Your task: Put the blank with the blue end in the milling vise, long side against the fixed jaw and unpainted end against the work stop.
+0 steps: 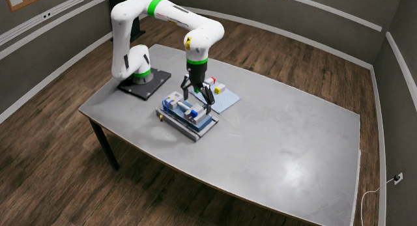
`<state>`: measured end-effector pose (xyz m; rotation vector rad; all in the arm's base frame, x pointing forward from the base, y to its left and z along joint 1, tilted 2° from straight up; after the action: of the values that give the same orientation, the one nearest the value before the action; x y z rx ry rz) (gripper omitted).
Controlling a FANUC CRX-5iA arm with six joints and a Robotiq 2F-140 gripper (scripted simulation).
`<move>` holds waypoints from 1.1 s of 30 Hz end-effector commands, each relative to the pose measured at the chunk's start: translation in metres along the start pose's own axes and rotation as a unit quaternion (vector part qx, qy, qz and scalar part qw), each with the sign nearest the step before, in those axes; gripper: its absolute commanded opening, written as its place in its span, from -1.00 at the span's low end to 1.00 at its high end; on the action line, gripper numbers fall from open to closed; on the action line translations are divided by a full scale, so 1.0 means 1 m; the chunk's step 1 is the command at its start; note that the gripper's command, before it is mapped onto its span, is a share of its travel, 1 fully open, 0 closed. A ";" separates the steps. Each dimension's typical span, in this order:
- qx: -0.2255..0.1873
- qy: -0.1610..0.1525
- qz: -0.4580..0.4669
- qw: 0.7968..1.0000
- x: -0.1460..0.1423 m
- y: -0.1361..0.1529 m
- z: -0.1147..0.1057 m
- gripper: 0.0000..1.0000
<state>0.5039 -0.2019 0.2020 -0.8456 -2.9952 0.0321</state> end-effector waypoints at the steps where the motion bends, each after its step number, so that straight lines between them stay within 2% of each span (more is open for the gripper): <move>1: 0.000 -0.001 0.000 1.000 0.000 0.000 -0.002 1.00; 29: 0.000 -0.001 0.000 1.000 0.000 0.000 -0.008 1.00; 33: 0.000 -0.001 0.000 1.000 0.000 0.000 -0.023 1.00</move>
<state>0.5043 -0.2017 0.2149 -0.8457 -2.9952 0.0319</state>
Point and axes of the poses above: the point where the finger pads meet when closed, its own z axis out along the fingers, its own x axis across the jaws, y = z × x, the point moved 9 cm from there along -z, back along the fingers, and after that the axes turned 15 degrees about z, right-handed, at the moved point
